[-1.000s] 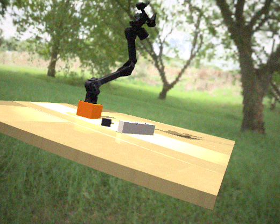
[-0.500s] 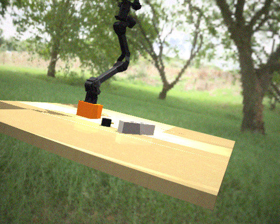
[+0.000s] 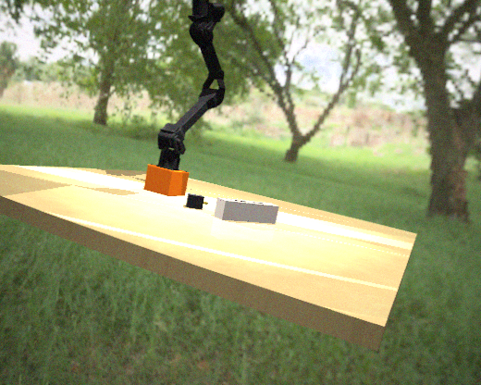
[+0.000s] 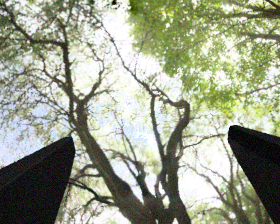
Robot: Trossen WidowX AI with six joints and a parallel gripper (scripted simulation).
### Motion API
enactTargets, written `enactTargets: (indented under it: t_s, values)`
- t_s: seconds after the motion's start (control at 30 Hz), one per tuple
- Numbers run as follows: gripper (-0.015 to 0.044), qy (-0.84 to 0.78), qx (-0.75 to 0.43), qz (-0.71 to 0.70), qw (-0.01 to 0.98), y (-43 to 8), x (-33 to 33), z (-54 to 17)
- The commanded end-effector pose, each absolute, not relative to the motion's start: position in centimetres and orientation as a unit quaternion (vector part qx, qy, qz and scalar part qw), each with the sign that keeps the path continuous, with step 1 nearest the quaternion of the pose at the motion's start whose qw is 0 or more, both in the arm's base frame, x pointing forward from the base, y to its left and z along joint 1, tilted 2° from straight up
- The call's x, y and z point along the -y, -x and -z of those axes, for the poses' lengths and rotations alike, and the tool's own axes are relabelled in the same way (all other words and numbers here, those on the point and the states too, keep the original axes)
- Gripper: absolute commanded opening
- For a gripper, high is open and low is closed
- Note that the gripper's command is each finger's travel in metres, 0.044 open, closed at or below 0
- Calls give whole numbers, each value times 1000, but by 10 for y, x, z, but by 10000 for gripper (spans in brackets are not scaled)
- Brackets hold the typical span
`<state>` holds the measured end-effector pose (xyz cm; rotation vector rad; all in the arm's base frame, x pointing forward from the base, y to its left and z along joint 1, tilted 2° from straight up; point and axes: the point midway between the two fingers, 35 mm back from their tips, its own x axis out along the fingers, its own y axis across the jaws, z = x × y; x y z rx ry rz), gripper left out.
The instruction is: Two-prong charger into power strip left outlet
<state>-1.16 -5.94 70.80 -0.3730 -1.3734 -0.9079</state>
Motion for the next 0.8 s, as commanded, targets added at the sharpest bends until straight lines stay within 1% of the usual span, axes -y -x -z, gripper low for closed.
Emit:
enactTargets:
  t_s: [0.0, 0.27, 0.5, 0.77]
  values:
    - [440, 139, 583, 440, 669, 16, 96, -696]
    - [440, 91, 508, 511, 687, 12, 169, -662]
    - [440, 57, 418, 565, 709, -2, 229, -622]
    - [440, 15, 398, 541, 741, -28, 252, -604]
